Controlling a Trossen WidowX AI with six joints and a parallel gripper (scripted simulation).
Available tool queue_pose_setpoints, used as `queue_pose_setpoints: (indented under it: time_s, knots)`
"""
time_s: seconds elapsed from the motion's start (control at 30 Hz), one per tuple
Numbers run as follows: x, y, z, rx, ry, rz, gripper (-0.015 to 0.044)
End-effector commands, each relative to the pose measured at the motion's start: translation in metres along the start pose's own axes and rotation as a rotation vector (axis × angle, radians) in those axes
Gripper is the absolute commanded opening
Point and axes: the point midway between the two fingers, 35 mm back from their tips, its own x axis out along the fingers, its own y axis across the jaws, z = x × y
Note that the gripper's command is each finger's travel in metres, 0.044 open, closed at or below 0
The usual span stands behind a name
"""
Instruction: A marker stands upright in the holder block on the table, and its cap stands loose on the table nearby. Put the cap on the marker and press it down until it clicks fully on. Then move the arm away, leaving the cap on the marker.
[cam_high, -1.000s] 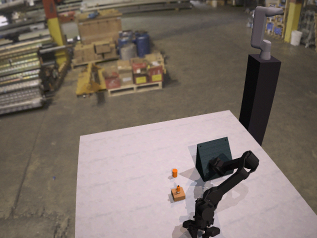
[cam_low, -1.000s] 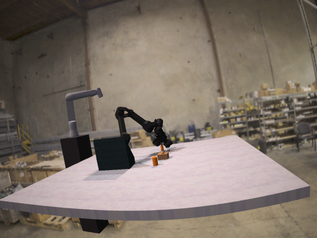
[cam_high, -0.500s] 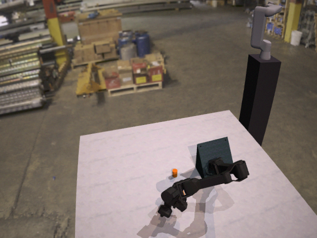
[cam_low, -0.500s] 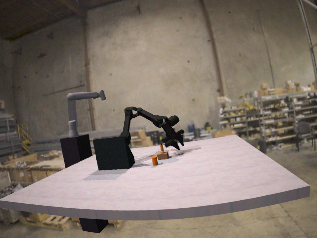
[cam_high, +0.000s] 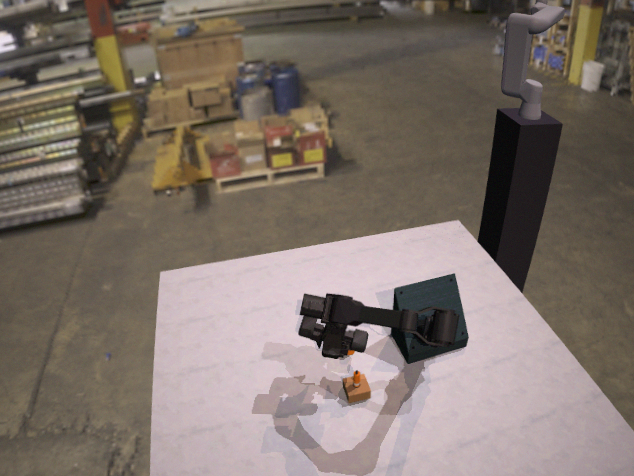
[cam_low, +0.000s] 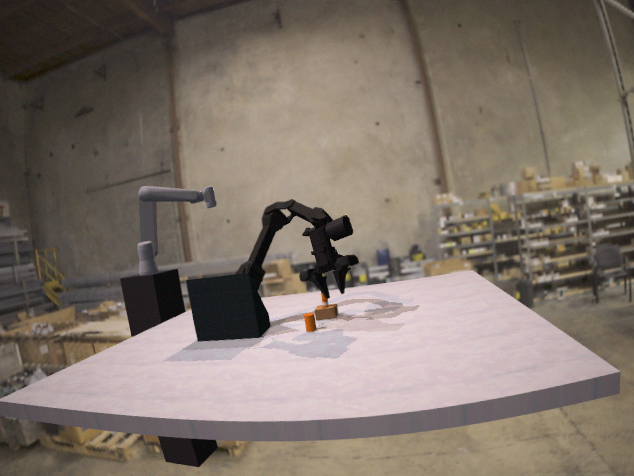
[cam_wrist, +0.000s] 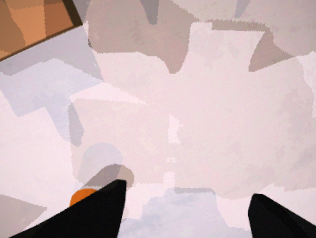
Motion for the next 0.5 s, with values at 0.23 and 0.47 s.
queue_pose_setpoints:
  time_s: [0.23, 0.47]
  knots:
    - [-0.030, 0.035, -0.085, 0.748, -0.015, 0.257, 0.0251]
    - [-0.007, 0.040, -0.082, 0.747, -0.016, 0.257, 0.0251]
